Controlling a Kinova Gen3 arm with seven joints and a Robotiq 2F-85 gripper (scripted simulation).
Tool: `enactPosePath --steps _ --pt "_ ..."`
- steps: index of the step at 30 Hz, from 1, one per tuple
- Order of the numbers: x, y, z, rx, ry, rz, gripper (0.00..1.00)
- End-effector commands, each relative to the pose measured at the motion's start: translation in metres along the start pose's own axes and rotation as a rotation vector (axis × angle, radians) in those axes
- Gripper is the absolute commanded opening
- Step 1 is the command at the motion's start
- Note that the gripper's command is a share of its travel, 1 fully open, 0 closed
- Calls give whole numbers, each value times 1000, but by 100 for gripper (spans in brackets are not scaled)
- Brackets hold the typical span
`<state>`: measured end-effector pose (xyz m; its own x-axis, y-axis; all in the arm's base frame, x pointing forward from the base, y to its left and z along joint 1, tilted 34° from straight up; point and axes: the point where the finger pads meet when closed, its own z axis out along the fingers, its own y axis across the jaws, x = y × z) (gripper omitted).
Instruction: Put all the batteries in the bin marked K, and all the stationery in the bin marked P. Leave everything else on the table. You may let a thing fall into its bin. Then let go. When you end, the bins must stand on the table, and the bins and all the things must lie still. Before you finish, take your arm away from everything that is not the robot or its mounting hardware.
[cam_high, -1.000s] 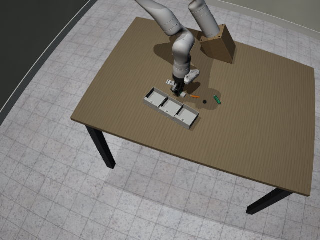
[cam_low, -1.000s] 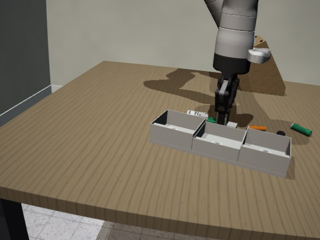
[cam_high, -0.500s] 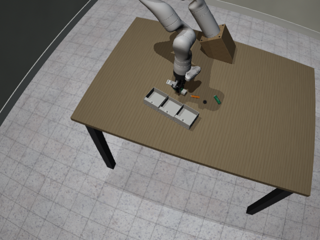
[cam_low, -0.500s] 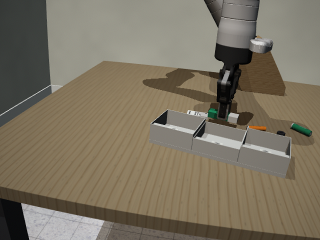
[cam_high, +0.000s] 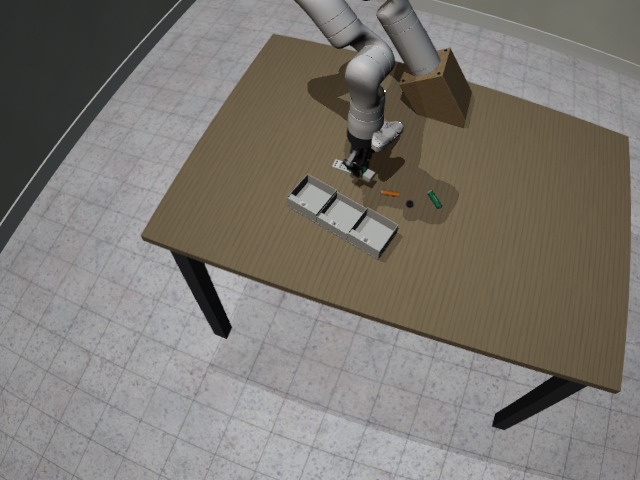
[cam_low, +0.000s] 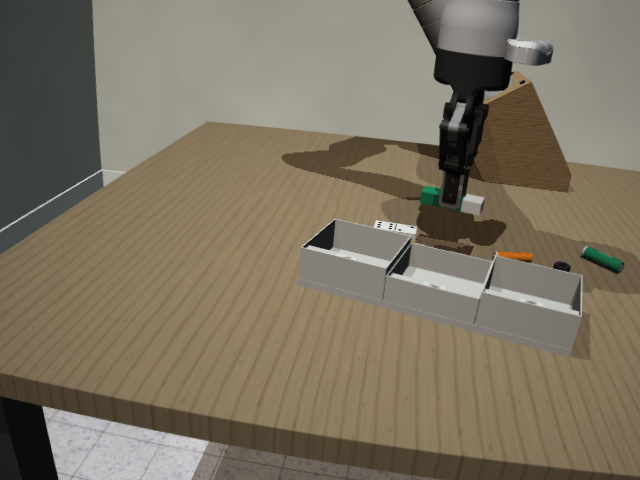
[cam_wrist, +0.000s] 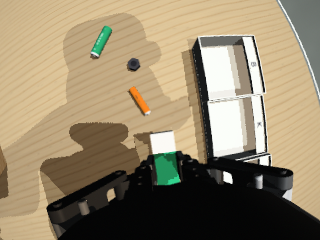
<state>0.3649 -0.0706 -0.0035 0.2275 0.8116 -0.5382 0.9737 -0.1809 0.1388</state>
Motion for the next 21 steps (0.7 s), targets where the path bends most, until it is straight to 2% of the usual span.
enactPosePath --steps 1,13,18,21 --pt "0 3 -3 -7 4 3 19" --pt "0 3 -3 -7 4 3 19" --pt "-17 27 -3 -7 4 3 19" --pt "-21 32 -3 -7 4 -1 19"
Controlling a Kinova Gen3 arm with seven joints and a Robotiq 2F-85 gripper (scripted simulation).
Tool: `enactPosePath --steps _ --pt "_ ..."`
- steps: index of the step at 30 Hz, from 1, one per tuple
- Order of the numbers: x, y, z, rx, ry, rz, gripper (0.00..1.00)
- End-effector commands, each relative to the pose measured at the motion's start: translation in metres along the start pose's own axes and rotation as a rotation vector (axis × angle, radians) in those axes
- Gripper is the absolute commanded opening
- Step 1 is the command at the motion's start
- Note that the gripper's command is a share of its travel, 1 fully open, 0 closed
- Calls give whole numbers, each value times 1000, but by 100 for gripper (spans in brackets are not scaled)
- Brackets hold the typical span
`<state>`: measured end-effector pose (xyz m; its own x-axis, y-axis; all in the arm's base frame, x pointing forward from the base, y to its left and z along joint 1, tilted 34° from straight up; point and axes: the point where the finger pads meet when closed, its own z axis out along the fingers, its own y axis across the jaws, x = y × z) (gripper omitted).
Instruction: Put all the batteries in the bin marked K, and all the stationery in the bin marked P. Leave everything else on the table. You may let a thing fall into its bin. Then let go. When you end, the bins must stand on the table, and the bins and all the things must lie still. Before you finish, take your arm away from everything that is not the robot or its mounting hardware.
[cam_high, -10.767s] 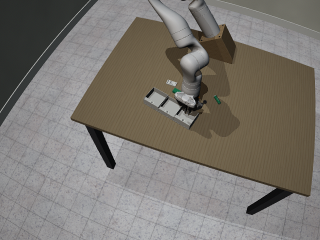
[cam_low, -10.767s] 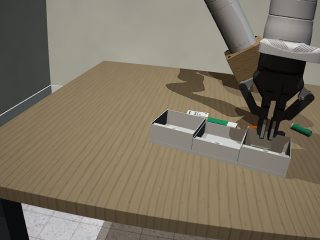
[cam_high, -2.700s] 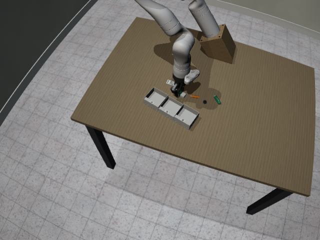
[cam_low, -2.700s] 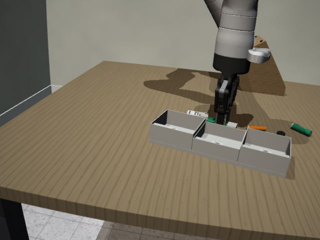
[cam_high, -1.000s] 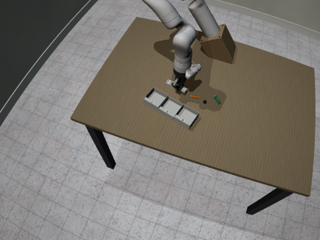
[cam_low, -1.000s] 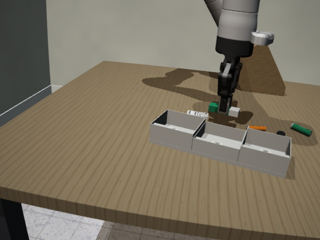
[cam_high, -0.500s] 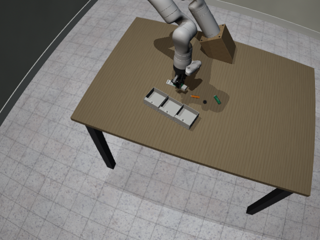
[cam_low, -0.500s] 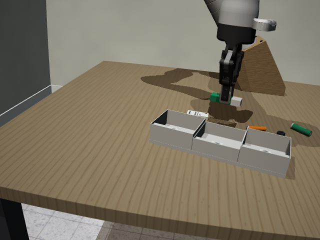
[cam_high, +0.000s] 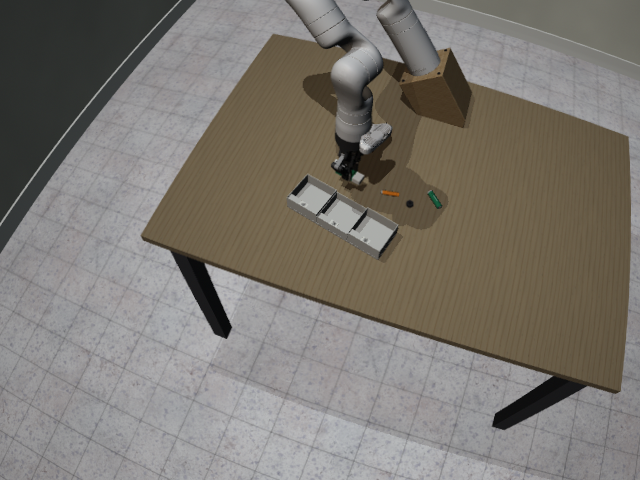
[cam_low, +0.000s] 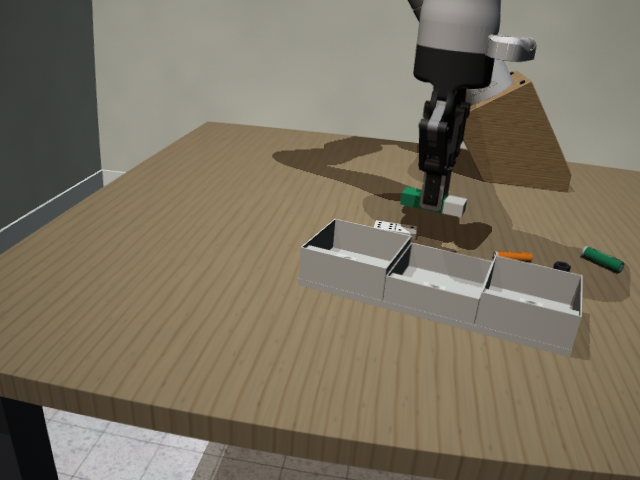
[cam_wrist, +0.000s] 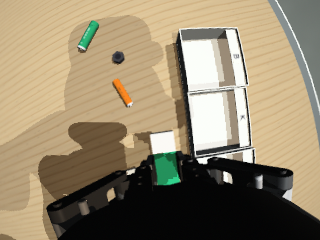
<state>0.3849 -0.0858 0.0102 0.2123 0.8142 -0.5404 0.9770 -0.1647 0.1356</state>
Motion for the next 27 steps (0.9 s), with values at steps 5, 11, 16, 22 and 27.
enactPosePath --steps 5,11,16,22,27 --pt "-23 32 0 -1 4 15 19" --pt "-44 61 0 -1 4 15 19" --pt "-53 74 0 -1 4 15 19" --pt "-54 74 0 -1 4 15 19" --pt "-53 73 0 -1 4 15 19"
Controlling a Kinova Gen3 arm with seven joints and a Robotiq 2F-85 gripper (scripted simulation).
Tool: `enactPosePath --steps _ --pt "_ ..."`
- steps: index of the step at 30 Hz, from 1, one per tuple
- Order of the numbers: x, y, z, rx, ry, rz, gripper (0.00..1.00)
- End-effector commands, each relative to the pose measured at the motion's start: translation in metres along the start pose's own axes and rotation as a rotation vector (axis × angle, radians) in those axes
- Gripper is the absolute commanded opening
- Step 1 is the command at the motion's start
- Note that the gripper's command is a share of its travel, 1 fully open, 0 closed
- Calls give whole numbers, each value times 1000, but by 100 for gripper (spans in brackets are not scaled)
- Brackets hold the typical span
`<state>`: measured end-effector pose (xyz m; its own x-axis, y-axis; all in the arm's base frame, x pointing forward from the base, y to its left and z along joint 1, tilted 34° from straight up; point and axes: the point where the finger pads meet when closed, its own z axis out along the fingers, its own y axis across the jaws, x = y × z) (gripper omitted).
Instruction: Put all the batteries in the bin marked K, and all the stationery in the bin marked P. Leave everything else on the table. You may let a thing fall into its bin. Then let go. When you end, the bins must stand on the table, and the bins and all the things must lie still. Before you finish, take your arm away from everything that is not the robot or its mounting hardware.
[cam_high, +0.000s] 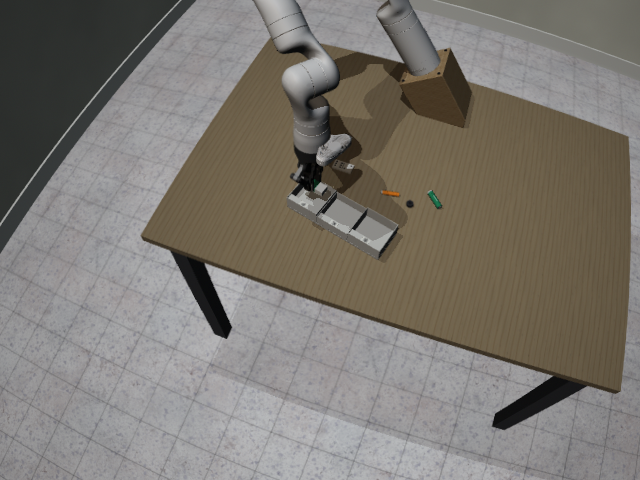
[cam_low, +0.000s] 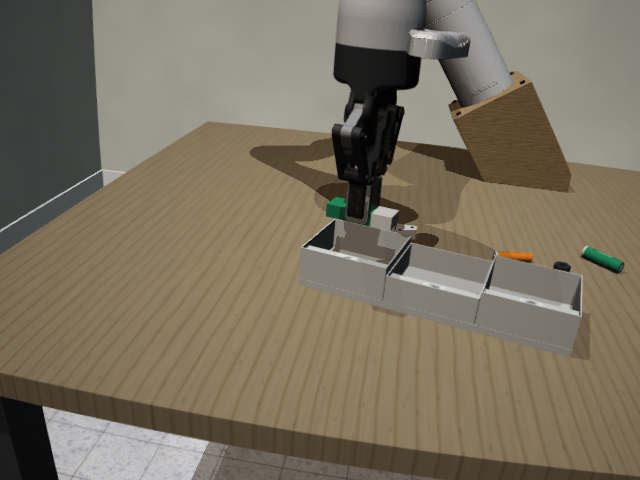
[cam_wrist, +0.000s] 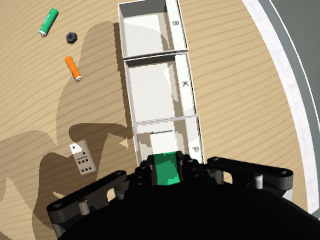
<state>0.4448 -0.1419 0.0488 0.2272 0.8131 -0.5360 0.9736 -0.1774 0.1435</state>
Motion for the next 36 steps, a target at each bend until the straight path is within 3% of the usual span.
enactPosePath --steps 1,6,29,36 --pt "1 0 -1 -2 1 -1 19" --pt "1 0 1 -2 1 -1 19" --pt "1 0 43 -2 1 -1 19" --pt "2 -1 44 -2 1 -1 19"
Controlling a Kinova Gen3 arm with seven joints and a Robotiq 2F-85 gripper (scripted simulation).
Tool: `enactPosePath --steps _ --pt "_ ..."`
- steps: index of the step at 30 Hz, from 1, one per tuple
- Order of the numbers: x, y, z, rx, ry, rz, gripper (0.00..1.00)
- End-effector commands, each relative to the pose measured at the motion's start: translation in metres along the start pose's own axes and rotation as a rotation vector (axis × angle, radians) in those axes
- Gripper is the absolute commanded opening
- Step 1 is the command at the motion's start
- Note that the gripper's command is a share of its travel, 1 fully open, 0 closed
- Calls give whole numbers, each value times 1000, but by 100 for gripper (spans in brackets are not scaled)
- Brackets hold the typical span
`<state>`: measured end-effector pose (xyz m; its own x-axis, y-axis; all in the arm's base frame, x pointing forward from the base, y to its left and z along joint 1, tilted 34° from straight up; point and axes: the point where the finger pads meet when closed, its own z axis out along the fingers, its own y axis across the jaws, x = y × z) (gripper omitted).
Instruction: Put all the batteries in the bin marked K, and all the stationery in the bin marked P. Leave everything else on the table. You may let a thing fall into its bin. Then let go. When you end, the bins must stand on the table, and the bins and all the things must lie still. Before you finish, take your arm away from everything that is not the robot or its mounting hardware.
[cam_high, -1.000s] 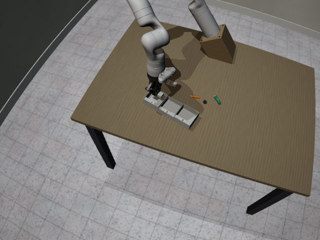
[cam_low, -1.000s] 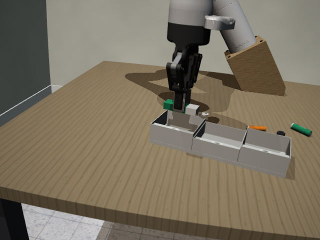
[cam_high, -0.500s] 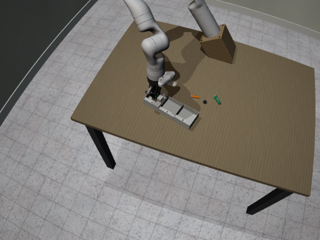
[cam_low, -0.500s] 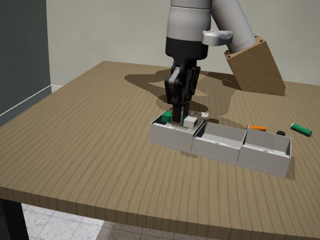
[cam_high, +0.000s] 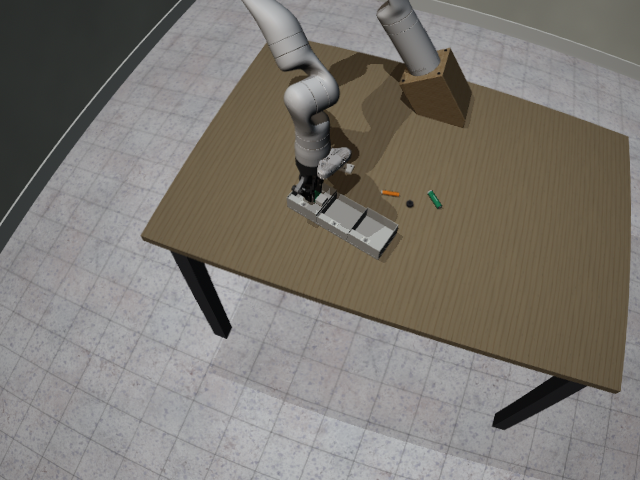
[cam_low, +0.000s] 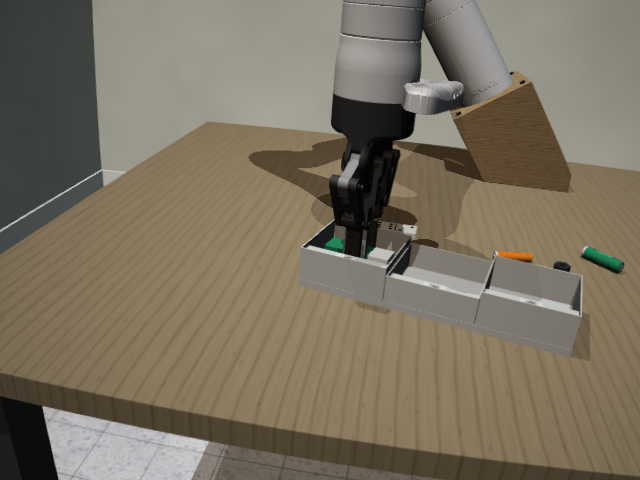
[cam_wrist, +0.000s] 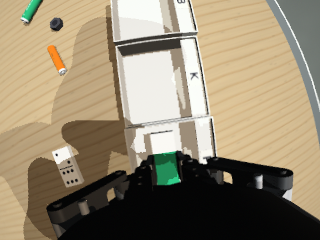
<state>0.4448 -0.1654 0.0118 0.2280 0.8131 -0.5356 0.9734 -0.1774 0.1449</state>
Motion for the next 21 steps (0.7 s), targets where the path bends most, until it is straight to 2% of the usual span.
enactPosePath --steps 1,9,10,21 --pt "1 0 0 0 0 -1 19" --pt "1 0 0 -1 0 -1 19" --pt "1 0 0 -1 0 -1 30" --pt "1 0 0 -1 0 -1 30"
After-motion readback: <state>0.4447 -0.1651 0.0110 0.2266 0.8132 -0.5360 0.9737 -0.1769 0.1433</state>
